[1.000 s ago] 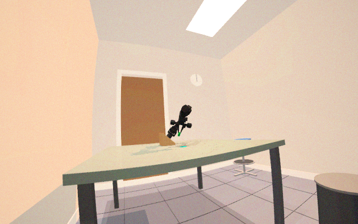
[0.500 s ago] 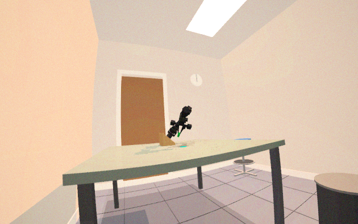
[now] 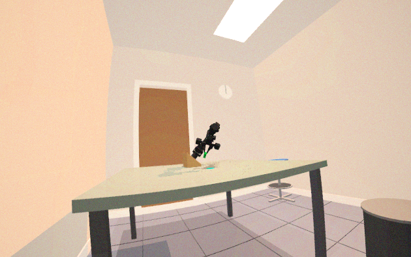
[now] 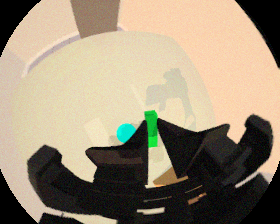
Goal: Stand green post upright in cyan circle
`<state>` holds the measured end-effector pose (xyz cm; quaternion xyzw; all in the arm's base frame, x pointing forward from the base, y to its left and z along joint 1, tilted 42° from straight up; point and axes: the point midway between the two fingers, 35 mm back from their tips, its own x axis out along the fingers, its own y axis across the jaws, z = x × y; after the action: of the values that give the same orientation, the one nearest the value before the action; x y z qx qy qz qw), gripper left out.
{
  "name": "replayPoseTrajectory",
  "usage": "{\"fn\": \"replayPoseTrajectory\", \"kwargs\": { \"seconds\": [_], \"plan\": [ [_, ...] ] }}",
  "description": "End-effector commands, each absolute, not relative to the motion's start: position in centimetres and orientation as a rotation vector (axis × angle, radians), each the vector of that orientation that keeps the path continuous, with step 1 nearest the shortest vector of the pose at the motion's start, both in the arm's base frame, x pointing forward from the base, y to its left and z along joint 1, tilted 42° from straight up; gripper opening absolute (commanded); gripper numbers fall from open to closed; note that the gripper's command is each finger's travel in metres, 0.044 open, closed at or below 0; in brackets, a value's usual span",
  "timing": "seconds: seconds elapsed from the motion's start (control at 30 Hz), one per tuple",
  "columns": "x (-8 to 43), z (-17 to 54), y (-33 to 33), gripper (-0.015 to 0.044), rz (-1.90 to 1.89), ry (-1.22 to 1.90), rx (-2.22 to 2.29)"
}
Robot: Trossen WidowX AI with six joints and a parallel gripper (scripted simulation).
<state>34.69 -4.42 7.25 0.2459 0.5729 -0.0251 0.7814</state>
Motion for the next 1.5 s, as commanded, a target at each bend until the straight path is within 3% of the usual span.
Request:
{"fn": "replayPoseTrajectory", "kwargs": {
  "seconds": [0.0,1.47],
  "plan": [
    [34.52,6.95,-4.32,0.0023,-0.075,1.222,0.525],
    [34.81,7.11,-4.02,0.0023,-0.205,0.955,0.492]
  ]
}}
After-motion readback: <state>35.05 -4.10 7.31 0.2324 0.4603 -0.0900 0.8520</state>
